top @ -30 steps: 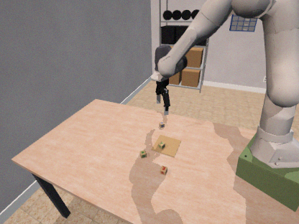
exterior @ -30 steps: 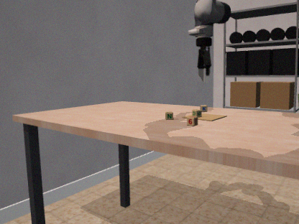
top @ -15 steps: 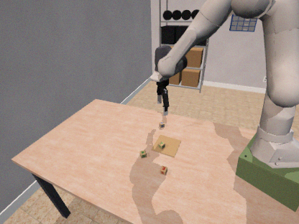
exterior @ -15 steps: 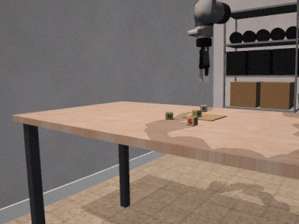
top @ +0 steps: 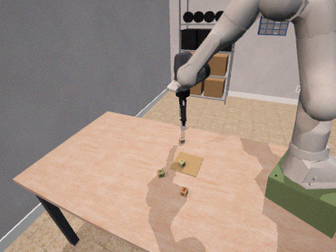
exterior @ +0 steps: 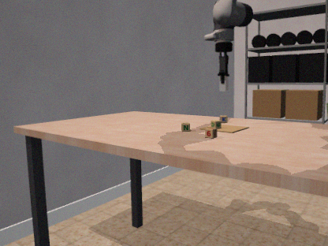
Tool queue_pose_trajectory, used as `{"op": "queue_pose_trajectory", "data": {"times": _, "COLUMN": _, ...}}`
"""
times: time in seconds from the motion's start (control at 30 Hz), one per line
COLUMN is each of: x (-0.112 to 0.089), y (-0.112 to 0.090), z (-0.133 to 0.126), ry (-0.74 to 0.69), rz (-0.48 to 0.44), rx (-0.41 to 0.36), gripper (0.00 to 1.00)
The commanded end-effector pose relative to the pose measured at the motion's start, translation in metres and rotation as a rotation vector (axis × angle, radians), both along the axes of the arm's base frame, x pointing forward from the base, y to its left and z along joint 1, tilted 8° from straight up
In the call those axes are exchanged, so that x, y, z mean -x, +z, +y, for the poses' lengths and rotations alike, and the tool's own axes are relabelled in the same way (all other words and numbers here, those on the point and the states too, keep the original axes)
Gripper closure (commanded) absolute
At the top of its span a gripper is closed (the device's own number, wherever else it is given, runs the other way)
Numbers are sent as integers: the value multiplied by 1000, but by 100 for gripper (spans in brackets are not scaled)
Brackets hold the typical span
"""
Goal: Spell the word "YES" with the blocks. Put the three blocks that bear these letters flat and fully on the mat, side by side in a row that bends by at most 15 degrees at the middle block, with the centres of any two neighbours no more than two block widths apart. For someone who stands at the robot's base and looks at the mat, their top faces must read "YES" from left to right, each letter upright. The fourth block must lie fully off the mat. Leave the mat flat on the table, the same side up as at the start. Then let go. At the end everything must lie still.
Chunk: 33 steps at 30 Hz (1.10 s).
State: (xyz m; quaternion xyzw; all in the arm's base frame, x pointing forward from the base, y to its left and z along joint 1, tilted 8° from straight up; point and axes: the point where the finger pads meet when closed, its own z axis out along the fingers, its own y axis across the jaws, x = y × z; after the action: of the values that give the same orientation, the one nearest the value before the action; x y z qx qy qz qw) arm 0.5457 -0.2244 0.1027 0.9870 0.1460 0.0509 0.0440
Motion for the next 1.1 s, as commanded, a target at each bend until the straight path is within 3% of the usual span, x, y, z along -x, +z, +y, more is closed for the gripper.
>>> {"op": "queue_pose_trajectory", "data": {"times": 0.0, "x": -1, "y": 0, "z": 0, "ry": -137, "rz": -13, "rx": -17, "gripper": 0}}
{"op": "queue_pose_trajectory", "data": {"times": 1.07, "x": -2, "y": -5, "z": -1, "ry": -572, "rz": -45, "rx": -67, "gripper": 0}}
